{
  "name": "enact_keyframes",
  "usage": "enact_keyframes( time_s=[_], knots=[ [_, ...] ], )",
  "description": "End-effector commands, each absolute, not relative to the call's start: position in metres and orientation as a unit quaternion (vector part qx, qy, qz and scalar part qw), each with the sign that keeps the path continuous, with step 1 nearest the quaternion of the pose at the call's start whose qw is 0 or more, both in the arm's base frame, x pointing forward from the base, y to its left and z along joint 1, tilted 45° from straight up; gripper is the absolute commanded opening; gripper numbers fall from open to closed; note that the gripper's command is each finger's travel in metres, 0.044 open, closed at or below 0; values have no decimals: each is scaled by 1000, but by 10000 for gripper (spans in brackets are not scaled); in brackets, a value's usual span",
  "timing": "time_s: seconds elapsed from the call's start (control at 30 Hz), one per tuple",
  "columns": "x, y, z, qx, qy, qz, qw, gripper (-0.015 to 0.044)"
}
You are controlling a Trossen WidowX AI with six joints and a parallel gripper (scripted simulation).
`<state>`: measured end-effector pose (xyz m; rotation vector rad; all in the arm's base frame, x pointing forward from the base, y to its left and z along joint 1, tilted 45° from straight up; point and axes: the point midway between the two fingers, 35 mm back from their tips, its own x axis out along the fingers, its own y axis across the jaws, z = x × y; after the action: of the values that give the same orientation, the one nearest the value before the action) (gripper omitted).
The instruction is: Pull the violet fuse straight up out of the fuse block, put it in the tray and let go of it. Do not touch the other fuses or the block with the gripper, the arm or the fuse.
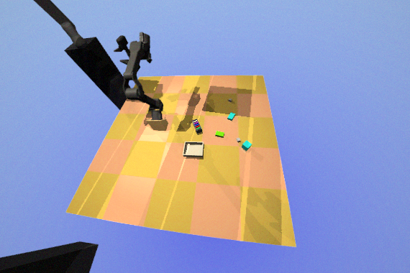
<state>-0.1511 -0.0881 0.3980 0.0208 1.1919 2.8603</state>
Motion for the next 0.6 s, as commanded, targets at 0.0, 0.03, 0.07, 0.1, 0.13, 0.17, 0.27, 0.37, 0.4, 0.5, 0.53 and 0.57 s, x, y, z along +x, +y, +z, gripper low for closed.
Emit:
enact_keyframes(
  time_s=[0.0, 0.03, 0.07, 0.1, 0.13, 0.17, 0.27, 0.37, 0.4, 0.5, 0.53, 0.57],
  knots=[
    [-152, -85, 398, 8, 386, 922, 26, 244],
    [-153, -76, 399, 14, 392, 919, 41, 218],
    [-154, -62, 399, 22, 400, 914, 66, 191],
    [-155, -45, 400, 31, 405, 909, 90, 165],
    [-155, -30, 401, 37, 404, 907, 111, 139],
    [-154, -15, 402, 43, 404, 904, 131, 113],
    [-146, 29, 403, 59, 402, 893, 192, 61],
    [-131, 72, 401, 70, 397, 879, 254, 61],
    [-124, 85, 399, 72, 394, 874, 274, 61],
    [-101, 124, 393, 76, 388, 855, 335, 61],
    [-92, 135, 390, 76, 386, 848, 355, 61],
    [-82, 147, 386, 76, 384, 841, 374, 61]
  ],
)
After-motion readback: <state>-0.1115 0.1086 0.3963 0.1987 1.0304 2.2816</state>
